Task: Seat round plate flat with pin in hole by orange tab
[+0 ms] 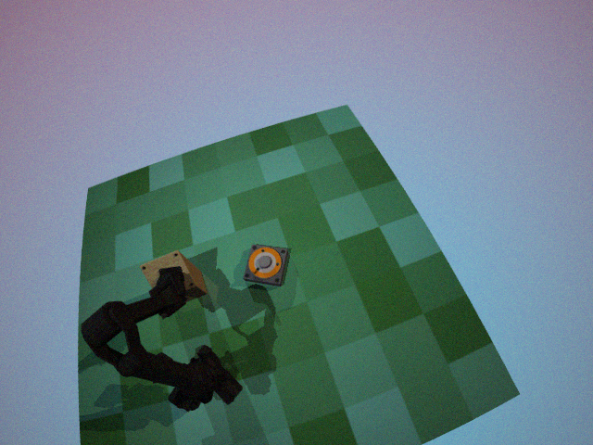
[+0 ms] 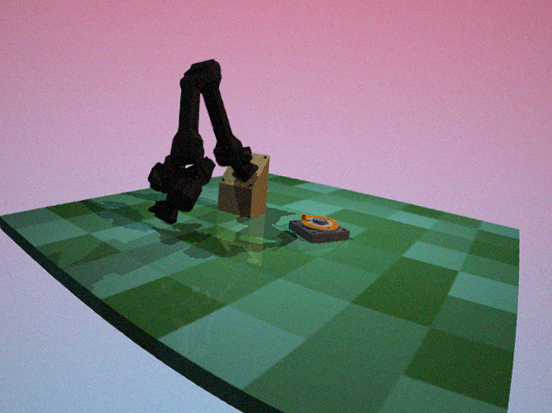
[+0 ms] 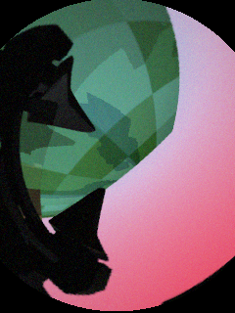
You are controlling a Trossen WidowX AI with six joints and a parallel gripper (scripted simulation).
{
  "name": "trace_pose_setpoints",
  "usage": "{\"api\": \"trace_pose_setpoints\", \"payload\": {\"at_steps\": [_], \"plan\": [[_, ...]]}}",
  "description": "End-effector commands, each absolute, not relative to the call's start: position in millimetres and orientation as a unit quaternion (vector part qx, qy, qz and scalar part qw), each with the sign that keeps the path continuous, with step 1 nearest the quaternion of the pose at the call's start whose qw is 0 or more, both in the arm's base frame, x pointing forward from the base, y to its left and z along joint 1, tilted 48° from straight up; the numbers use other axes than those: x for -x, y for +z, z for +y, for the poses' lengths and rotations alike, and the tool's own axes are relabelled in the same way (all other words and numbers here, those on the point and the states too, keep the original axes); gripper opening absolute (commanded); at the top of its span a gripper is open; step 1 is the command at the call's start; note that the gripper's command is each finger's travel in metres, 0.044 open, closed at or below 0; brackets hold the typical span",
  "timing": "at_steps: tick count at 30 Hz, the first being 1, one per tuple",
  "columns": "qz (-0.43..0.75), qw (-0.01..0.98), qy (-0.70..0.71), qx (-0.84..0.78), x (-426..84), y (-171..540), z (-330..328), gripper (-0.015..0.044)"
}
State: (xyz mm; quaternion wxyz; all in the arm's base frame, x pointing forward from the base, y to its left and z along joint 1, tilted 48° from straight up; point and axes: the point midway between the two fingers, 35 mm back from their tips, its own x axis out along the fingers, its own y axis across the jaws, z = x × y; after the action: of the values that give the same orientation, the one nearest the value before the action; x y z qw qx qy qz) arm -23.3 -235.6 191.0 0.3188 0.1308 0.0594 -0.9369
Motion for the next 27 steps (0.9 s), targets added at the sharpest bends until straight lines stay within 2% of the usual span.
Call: {"api": "trace_pose_setpoints", "payload": {"at_steps": [1,8,11,15,22,27], "plan": [[0.061,0.323,-0.935,-0.131,21.4,191.5,-236.1,0.0374],[0.133,0.471,-0.863,-0.122,-55.4,212.4,-240.8,0.0190],[0.144,0.507,-0.840,-0.129,-72.5,215.4,-237.7,0.0111],[0.181,0.597,-0.774,-0.109,-124.9,223.4,-221.3,0.0006],[0.278,0.698,-0.657,-0.067,-191.5,196.4,-177.7,0.0000],[0.364,0.733,-0.574,-0.001,-225.5,166.0,-141.5,0.0000]]}}
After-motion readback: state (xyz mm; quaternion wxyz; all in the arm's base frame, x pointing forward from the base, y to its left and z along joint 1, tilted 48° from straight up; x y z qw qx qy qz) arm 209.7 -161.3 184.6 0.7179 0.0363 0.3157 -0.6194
